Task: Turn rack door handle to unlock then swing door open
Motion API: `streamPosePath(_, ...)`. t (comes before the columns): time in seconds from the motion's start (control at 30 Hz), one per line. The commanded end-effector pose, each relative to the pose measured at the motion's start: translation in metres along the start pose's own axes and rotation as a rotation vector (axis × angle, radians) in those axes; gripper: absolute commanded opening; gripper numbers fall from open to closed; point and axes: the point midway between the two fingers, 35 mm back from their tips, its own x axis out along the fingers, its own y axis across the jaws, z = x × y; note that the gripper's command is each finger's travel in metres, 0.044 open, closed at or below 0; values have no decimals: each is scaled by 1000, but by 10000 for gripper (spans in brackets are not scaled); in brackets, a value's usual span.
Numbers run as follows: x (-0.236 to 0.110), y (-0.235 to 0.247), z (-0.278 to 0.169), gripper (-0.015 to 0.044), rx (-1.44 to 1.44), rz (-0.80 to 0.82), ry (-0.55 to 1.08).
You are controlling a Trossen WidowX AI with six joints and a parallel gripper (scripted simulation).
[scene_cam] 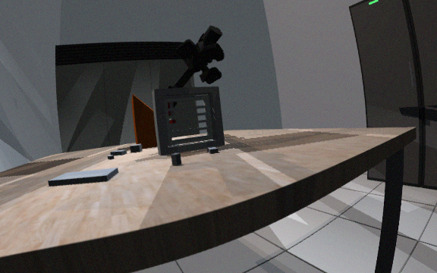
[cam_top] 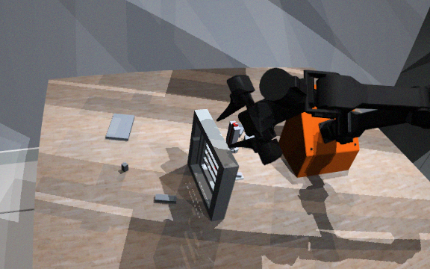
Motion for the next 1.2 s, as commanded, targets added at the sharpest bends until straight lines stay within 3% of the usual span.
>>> streamPosePath(0.0, 7, -8, -12, 286, 29, 39, 68)
streamPosePath(0.6, 25, -33, -70, 286, 211, 307, 370)
streamPosePath(1.17, 22, -49, -104, 286, 447, 580, 504)
